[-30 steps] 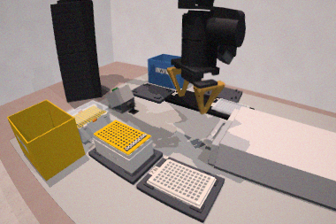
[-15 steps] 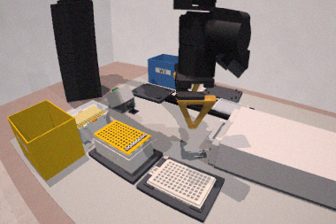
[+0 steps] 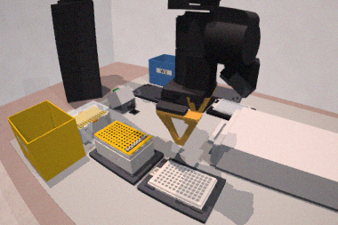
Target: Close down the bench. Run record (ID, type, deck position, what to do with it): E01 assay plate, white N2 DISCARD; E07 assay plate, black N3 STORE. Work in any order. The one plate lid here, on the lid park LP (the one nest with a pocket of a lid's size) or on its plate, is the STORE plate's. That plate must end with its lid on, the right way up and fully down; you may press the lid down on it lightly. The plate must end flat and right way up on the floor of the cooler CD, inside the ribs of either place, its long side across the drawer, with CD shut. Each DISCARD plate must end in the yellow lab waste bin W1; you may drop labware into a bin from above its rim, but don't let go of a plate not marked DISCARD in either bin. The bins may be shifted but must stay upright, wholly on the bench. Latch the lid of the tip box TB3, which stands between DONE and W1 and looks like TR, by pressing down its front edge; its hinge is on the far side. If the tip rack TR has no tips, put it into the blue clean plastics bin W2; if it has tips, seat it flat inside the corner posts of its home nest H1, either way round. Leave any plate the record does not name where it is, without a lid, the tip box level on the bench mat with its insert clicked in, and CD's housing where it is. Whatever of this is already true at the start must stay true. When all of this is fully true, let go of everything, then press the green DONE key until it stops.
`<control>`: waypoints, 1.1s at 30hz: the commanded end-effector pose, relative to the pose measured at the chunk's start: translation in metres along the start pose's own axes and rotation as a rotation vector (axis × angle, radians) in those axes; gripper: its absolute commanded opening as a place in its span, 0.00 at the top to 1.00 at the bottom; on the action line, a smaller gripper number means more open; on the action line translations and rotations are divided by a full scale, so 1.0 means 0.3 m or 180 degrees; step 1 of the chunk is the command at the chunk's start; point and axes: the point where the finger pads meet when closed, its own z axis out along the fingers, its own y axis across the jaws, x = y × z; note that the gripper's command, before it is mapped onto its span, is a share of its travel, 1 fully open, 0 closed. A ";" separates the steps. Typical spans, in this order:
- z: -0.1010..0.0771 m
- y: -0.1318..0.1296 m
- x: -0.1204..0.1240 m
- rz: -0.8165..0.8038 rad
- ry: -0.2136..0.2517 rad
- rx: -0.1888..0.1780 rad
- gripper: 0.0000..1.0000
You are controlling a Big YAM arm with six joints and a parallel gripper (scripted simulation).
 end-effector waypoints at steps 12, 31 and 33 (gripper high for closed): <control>-0.048 -0.118 -0.107 0.0466 -0.0146 0.0045 0.00; 0.005 -0.141 -0.103 0.0497 -0.0179 0.0061 0.00; 0.014 -0.140 -0.102 0.0498 -0.0173 0.0059 0.00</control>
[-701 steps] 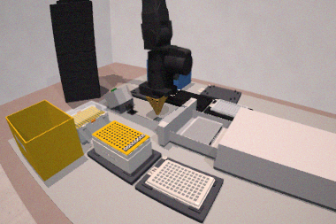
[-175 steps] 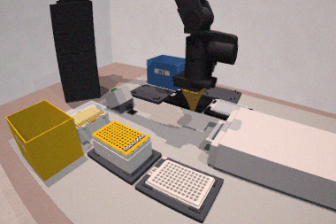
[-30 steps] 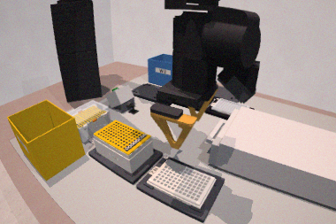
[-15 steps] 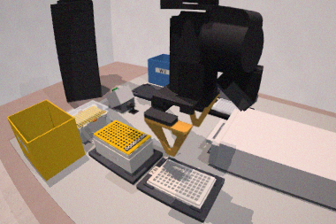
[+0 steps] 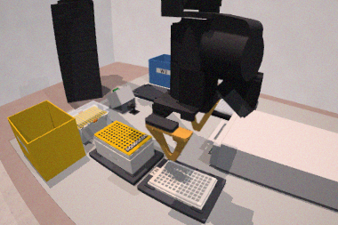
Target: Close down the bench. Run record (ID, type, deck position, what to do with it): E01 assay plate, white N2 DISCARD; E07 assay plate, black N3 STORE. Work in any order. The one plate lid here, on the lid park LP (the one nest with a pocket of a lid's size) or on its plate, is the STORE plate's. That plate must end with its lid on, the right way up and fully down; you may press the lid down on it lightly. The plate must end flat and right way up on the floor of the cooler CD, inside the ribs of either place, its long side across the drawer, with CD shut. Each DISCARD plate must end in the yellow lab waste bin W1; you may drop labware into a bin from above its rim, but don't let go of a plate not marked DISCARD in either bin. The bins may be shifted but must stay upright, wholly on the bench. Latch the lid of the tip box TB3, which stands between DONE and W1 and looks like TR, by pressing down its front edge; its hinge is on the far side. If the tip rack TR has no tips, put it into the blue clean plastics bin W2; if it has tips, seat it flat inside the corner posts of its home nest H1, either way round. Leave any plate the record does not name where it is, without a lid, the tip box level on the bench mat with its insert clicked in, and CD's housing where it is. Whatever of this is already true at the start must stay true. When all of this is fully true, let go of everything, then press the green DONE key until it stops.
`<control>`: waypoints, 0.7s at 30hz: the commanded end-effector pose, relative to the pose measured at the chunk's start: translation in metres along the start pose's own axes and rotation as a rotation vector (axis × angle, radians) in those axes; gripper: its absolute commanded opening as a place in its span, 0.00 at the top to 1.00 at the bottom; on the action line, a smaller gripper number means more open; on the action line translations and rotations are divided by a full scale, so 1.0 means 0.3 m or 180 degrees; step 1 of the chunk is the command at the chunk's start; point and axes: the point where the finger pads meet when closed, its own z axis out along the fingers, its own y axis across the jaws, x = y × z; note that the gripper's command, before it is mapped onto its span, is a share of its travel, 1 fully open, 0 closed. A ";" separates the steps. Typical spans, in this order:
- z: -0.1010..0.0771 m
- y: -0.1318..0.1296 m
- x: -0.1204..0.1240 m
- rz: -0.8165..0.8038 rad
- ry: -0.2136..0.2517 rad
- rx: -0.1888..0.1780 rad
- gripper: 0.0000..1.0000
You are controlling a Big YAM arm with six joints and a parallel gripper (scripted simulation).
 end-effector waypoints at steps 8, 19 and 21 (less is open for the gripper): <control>0.010 -0.023 -0.088 0.0047 -0.0169 0.0045 0.00; 0.060 -0.024 -0.087 0.0048 -0.0168 0.0045 0.00; 0.069 -0.024 -0.087 0.0048 -0.0169 0.0045 0.00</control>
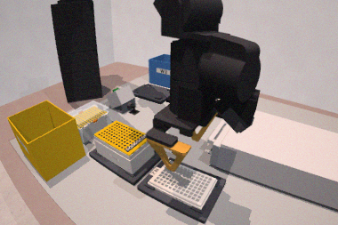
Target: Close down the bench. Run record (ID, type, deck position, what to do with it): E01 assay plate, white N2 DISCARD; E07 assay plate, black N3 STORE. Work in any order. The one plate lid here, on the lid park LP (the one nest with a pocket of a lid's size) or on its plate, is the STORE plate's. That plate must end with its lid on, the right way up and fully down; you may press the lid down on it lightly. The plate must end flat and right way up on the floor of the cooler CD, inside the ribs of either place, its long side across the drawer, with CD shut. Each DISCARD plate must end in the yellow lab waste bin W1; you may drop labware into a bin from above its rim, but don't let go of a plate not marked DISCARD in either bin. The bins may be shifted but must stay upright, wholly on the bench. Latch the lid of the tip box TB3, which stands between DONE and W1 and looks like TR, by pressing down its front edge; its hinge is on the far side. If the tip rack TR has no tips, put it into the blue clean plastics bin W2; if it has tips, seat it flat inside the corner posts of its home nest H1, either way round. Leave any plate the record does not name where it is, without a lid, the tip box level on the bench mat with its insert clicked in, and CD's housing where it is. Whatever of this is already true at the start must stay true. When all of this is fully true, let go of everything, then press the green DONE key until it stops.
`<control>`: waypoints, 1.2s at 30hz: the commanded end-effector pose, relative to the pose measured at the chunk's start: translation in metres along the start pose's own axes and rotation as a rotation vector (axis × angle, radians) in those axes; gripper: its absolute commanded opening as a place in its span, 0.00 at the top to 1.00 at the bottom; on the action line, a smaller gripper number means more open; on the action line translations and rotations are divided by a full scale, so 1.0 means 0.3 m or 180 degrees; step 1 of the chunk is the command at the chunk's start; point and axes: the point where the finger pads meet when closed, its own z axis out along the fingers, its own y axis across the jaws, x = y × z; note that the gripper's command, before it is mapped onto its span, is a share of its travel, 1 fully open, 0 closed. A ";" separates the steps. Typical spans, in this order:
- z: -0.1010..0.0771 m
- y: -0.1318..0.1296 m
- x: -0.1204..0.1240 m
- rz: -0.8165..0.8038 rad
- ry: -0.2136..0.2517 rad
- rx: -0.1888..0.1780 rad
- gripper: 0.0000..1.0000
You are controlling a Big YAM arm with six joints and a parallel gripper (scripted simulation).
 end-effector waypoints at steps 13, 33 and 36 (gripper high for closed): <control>0.032 -0.025 -0.088 0.0049 -0.0171 0.0046 0.00; 0.113 -0.025 -0.086 0.0050 -0.0166 0.0044 0.00; 0.117 -0.025 -0.087 0.0050 -0.0167 0.0044 0.00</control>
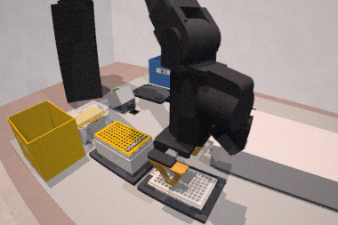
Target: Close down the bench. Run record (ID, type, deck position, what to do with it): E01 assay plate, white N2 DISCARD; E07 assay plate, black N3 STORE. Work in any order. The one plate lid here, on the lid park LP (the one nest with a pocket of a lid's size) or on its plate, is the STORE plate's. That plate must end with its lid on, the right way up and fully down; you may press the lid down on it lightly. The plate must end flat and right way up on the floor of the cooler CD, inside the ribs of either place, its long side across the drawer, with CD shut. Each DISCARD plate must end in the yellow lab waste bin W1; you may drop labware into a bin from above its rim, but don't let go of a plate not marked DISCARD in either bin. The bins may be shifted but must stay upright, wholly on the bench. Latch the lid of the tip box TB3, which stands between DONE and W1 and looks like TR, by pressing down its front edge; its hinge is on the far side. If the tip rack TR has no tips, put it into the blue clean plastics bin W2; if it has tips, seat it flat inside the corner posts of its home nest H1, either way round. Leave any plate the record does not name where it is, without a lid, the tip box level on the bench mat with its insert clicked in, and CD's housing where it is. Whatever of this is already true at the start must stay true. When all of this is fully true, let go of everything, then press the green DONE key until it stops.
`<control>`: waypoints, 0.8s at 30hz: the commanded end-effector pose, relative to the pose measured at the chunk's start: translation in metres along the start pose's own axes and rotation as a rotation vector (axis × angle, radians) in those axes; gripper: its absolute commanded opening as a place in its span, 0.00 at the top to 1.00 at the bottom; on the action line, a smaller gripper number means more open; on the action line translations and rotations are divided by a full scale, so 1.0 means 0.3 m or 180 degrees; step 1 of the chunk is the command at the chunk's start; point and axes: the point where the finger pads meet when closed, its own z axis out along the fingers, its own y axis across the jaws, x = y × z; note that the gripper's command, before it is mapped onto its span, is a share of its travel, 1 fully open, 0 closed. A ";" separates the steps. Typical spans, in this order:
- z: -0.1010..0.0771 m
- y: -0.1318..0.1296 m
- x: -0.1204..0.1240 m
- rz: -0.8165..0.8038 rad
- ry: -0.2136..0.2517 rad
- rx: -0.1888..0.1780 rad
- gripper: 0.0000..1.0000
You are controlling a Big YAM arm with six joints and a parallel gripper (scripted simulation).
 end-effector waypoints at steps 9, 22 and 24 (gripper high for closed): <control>0.013 -0.028 -0.091 0.0050 -0.0178 0.0048 0.00; 0.063 -0.028 -0.091 0.0051 -0.0180 0.0049 0.00; 0.067 -0.027 -0.087 0.0051 -0.0166 0.0044 0.00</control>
